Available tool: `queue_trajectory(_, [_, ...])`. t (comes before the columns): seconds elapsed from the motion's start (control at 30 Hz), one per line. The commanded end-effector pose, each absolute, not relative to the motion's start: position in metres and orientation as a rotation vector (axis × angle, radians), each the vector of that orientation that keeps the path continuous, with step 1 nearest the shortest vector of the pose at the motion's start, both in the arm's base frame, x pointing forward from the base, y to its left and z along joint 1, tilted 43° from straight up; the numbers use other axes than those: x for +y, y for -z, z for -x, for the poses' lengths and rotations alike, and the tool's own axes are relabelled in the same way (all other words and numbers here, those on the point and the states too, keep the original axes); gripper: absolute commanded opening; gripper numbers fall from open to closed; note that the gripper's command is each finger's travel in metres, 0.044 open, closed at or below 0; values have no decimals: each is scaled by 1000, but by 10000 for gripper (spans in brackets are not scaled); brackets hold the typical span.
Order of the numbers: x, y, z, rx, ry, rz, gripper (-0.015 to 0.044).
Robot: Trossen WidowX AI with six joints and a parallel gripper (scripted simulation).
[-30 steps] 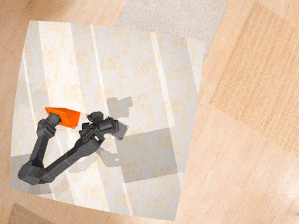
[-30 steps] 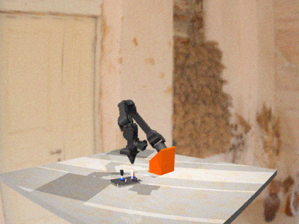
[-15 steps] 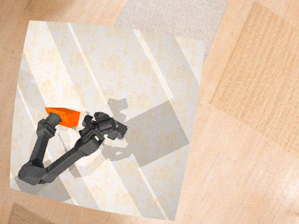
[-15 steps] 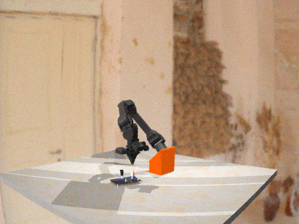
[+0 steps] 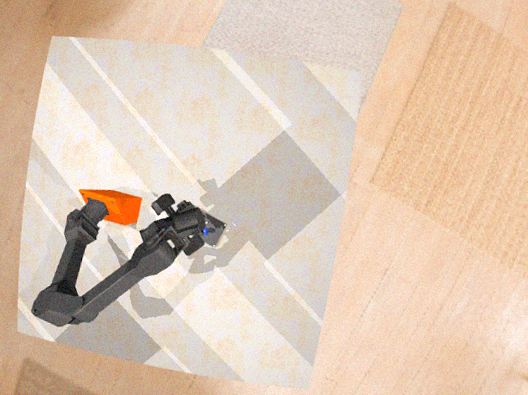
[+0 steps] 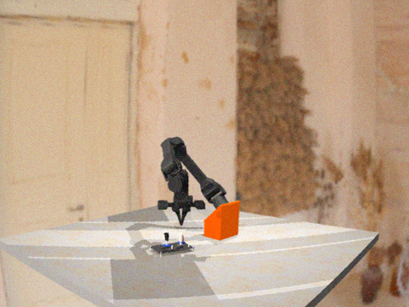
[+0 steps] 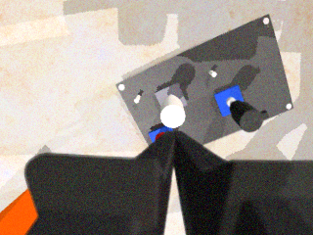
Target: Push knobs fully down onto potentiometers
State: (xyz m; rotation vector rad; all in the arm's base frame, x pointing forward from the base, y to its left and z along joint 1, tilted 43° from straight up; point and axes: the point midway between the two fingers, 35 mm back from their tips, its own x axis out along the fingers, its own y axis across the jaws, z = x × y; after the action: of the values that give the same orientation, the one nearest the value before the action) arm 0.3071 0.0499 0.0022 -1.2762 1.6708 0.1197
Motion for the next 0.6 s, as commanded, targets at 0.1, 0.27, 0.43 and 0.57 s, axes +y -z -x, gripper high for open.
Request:
queue_trajectory(0.1, [49,-2,-308,1629,74,1106,0])
queue_trajectory(0.27, [49,-1,-308,1591,212,972,0])
queue_trajectory(0.43, [48,-1,-308,1544,345,837,0])
queue_trajectory(0.57, [48,-1,-308,1502,447,728,0])
